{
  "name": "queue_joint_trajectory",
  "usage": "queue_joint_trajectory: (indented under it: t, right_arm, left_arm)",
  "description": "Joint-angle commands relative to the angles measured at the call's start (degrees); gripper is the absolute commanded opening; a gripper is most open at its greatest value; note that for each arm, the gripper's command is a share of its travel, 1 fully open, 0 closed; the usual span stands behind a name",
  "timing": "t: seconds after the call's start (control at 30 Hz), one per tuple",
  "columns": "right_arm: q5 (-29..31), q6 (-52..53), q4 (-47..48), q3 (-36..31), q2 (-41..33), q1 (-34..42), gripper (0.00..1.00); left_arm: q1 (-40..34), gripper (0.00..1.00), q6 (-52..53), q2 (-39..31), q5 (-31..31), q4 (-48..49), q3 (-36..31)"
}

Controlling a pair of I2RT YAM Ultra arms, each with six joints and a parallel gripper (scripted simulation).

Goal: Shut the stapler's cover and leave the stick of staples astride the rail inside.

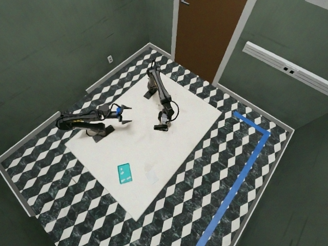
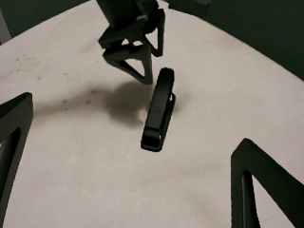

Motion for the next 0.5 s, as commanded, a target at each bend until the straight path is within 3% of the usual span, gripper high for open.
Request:
queue_joint_trajectory:
  t: [0.0,0.17,0.47]
  right_arm:
    - [-0.08,-0.07,0.99,-0.06,0.17,-0.22,1.0]
    - [-0.08,-0.07,0.99,-0.06,0.17,-0.22,1.0]
    - [-0.08,-0.07,0.99,-0.06,0.17,-0.22,1.0]
  left_arm:
    - [0.23,0.55,0.38,-1.85,0.69,0.75,0.19]
    - [0.23,0.0,0.38,-1.85,0.69,0.75,0.19]
    - [0.07,0.0,0.15,-1.69,0.65,1.79,0.55]
